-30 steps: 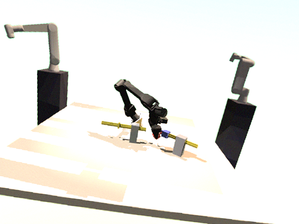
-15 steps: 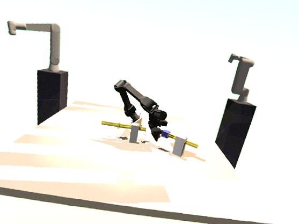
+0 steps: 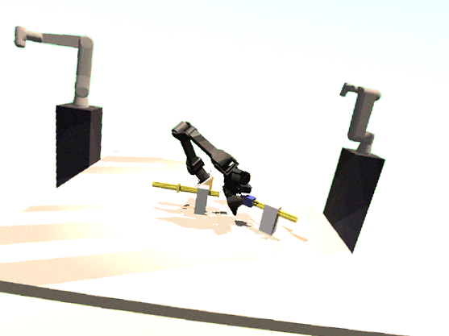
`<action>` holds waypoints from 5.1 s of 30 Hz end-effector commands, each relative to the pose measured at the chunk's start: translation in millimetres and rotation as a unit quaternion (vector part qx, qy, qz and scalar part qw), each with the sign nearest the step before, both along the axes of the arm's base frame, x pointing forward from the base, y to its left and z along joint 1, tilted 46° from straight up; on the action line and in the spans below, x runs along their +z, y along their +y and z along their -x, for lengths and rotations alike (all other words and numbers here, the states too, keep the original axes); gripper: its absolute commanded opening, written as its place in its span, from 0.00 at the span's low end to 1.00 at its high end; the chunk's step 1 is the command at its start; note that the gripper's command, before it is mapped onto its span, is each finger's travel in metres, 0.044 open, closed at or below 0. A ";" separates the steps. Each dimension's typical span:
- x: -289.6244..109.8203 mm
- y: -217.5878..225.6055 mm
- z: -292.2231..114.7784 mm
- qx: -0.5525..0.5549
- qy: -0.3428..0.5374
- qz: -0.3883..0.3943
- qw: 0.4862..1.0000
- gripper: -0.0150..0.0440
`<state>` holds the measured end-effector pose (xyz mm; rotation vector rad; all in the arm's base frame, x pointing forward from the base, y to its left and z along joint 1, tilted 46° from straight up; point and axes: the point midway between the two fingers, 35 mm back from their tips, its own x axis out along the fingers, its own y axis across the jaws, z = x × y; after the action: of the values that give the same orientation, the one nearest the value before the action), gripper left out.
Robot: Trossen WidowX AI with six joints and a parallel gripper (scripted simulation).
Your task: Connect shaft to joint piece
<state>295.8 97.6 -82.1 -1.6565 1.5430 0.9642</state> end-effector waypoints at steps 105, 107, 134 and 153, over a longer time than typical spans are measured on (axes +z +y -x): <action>-1.8 -1.2 1.5 0.000 0.003 0.002 1.000 0.52; -1.8 -1.2 1.5 0.000 0.003 0.002 1.000 0.50; 6.8 -0.2 2.4 -0.009 -0.013 0.084 0.996 0.25; 23.5 5.4 5.1 -0.022 -0.033 0.211 0.977 0.25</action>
<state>291.5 103.1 -57.8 -1.9030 1.7918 0.6222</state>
